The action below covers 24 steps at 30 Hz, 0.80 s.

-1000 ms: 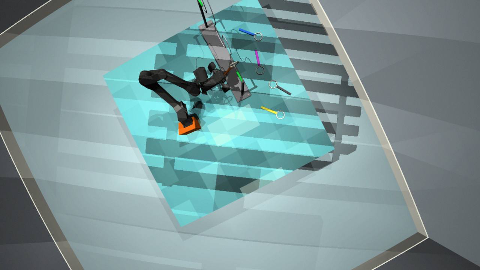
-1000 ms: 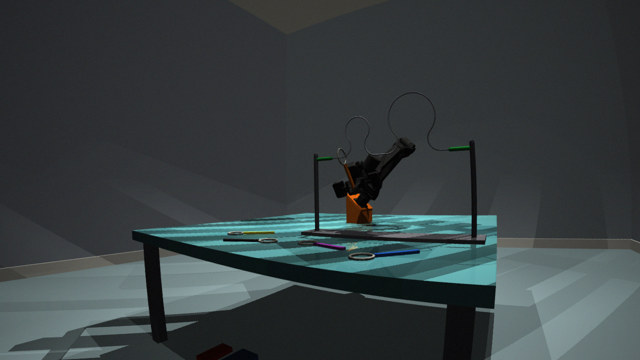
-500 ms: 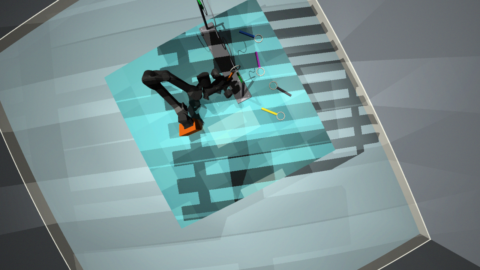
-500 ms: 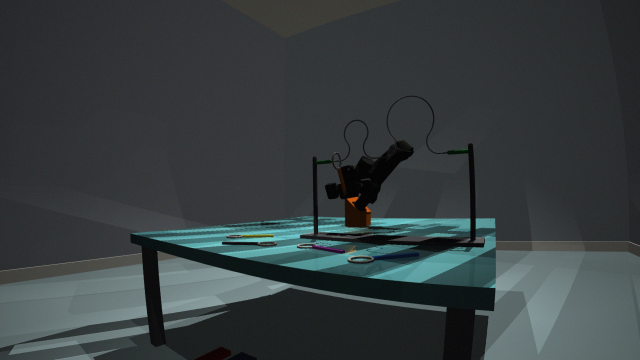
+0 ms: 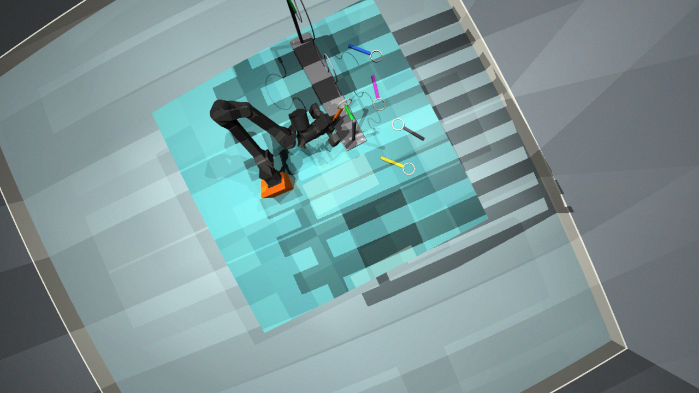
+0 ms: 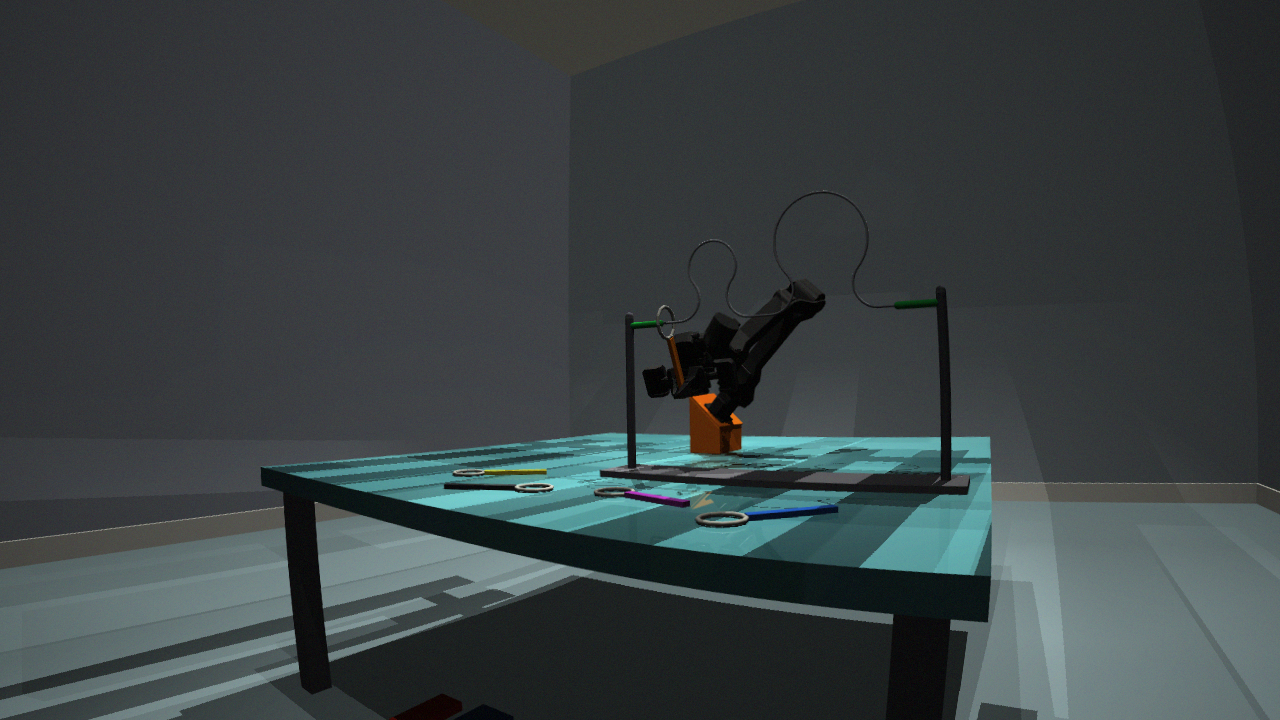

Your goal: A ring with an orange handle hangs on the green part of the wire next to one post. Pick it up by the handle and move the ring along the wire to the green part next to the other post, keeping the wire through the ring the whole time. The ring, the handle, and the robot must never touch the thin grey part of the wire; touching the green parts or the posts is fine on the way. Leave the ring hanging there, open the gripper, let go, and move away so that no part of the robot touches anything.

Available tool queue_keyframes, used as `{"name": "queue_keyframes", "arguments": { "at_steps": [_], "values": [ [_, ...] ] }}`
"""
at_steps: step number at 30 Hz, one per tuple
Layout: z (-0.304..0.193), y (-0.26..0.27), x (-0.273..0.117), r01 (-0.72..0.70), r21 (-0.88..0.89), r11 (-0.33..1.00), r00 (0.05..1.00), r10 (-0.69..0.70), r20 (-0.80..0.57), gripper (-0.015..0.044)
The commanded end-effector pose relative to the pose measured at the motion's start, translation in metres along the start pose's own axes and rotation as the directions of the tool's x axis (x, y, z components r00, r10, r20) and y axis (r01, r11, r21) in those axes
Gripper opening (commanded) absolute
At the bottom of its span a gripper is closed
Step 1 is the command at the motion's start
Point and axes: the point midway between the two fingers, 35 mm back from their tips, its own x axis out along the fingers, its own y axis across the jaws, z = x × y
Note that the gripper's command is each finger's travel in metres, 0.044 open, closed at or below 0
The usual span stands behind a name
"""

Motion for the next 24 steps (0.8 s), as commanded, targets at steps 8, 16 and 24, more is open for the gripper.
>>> {"name": "queue_keyframes", "arguments": {
  "at_steps": [8, 16, 24],
  "values": [
    [-0.001, -0.011, -0.002, 0.001, -0.005, 1.000, 1.000, -0.001, -0.001, -0.0150],
    [-0.001, -0.019, -0.003, 0.001, -0.006, 1.000, 1.000, -0.001, -0.001, -0.0150],
    [-0.002, -0.025, -0.003, 0.001, -0.006, 1.000, 1.000, -0.001, 0.000, -0.0150]
  ]
}}
